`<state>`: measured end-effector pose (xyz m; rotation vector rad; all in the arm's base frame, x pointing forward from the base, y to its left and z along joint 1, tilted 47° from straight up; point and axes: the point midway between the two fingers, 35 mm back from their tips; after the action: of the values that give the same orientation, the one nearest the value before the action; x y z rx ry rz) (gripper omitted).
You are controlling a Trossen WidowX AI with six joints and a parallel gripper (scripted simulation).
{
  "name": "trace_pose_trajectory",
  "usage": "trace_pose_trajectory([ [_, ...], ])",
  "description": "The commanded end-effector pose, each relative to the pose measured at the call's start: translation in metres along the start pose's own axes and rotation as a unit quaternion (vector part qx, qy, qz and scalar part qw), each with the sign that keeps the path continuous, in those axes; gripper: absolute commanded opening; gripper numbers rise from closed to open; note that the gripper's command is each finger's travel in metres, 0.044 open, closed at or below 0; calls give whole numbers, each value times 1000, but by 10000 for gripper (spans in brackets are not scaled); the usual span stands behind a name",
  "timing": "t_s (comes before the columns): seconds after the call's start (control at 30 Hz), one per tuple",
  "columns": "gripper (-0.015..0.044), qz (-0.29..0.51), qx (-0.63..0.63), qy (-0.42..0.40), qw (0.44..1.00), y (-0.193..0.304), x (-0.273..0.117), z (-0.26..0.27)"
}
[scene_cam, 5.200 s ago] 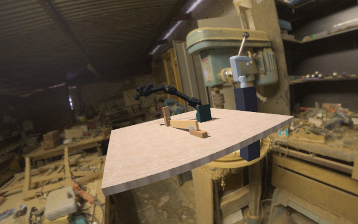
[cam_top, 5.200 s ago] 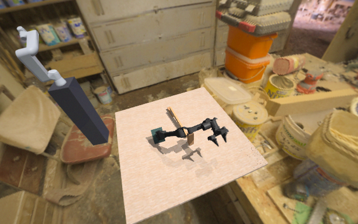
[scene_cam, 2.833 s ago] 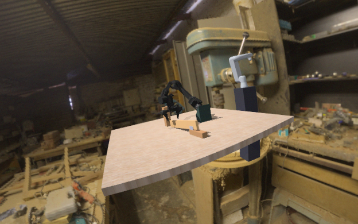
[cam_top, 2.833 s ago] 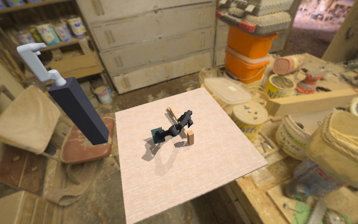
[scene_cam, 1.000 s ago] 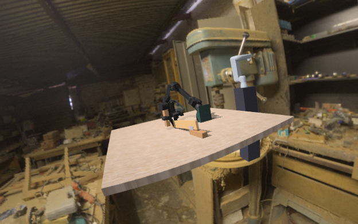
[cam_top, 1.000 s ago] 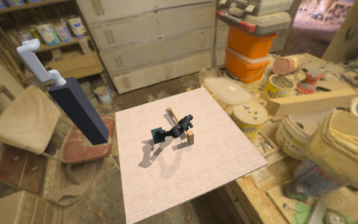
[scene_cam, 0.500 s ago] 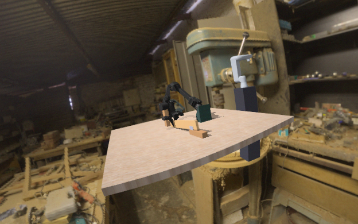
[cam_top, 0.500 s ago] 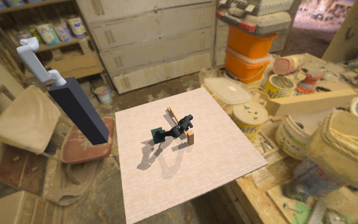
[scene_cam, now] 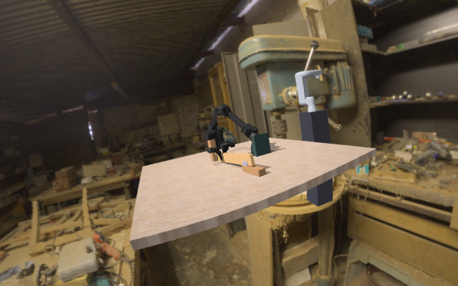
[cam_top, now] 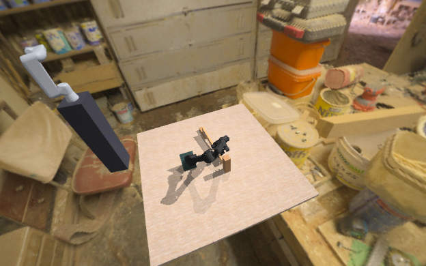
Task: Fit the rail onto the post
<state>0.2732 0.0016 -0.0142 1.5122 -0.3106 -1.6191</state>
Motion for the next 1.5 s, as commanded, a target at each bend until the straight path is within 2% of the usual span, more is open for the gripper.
trace_pose_trajectory([
  [0.0, 0, -2, -1, 4, 1000, -1, -5, -2],
  [1.47, 0, -3, -1, 4, 1000, 0, -27, -3],
])
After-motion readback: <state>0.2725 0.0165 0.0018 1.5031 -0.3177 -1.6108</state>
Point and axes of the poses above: the point midway between the two fingers, 35 mm back from their tips, its own x axis out along the fingers, its own z axis across the jaws, y = z × x, and after that the axes turned 12 degrees about -x, right-handed
